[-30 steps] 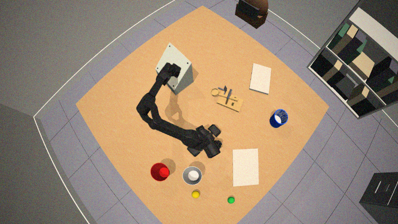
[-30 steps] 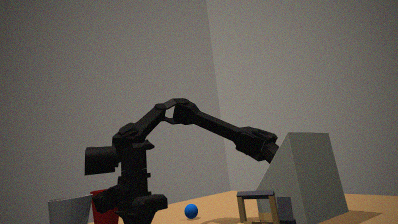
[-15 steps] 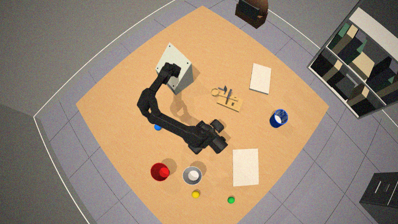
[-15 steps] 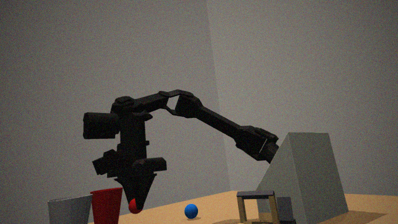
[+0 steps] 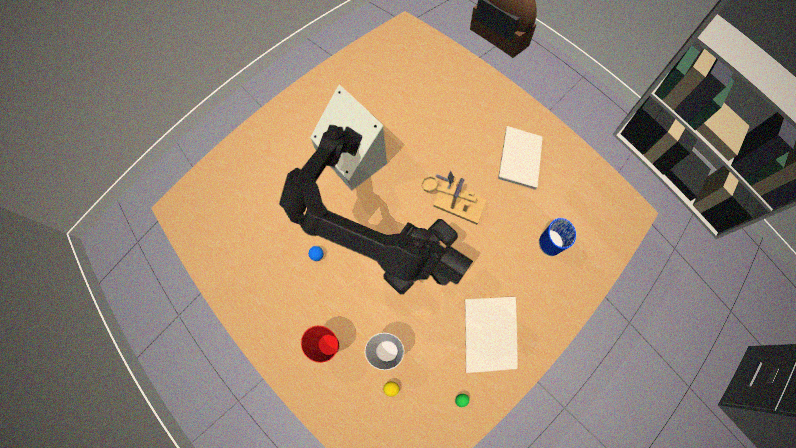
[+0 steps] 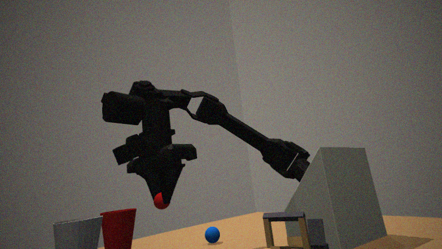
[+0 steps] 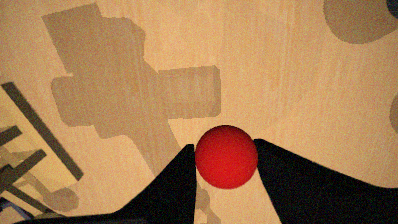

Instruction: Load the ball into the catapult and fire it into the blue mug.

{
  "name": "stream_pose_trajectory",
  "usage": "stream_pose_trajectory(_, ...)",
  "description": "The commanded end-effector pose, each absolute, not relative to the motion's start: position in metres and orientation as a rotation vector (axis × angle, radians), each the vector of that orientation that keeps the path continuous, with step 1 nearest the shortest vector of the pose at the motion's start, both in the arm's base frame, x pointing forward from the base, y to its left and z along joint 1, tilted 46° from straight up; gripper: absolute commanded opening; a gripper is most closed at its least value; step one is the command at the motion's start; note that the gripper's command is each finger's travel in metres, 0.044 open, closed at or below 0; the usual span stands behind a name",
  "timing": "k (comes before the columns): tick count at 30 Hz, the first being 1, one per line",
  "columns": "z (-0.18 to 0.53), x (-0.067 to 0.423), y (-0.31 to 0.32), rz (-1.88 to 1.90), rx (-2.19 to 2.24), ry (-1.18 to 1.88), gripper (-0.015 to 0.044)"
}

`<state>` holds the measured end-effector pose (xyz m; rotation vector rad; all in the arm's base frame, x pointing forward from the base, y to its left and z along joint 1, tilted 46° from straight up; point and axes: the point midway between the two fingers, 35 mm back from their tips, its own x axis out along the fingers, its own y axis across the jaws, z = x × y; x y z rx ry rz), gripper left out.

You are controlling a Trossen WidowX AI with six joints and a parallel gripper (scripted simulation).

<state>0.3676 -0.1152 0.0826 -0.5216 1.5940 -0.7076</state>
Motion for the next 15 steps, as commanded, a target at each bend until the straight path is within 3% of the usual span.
stream_pose_trajectory(1, 0.041, 0.354, -0.083, -0.647, -0.553, 1.69, 0.0)
stream_pose_trajectory(15, -0.055, 0.28, -0.001, -0.576, -0.665, 1.932, 0.0)
